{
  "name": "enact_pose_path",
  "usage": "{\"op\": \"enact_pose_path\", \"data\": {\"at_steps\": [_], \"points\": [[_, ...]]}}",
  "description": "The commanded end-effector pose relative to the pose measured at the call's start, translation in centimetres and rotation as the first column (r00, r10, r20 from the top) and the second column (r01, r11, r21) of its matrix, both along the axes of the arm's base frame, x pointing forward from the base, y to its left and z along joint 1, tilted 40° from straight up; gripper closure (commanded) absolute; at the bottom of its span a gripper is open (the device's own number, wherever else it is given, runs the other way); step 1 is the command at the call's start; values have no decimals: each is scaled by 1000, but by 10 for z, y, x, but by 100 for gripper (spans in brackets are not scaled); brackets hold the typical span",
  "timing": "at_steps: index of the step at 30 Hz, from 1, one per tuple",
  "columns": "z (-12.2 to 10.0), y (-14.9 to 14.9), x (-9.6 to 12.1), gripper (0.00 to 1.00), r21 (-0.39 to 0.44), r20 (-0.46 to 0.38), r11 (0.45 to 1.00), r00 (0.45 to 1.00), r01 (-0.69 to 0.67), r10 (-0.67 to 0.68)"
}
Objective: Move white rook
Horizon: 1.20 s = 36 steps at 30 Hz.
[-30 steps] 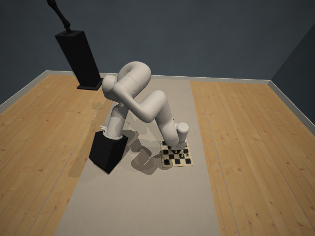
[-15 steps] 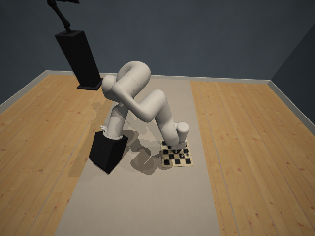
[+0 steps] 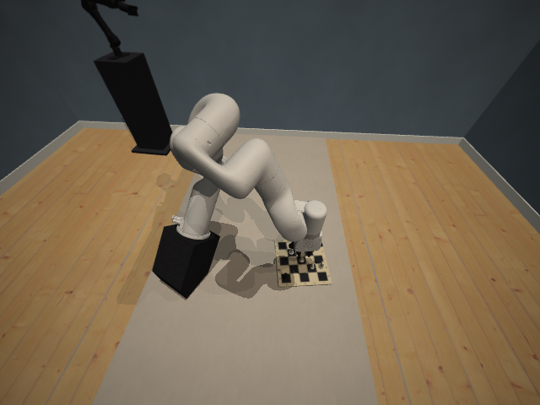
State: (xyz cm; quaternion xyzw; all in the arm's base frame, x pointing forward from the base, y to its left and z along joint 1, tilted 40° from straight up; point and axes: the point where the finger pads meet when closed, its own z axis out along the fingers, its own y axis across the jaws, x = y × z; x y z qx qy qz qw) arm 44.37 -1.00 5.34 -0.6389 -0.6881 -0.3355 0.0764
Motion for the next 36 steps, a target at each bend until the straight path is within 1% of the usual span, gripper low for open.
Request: {"op": "enact_pose_path", "data": {"at_steps": [1,5,11,12,36], "points": [[23,-17,-10,63,2,0,1000,1000,0,0],[31,-23,-13,63,2,0,1000,1000,0,0],[32,-24,-14,63,2,0,1000,1000,0,0],[32,-24,-14,0,2,0,1000,1000,0,0],[34,-25,-14,0,2,0,1000,1000,0,0]]}}
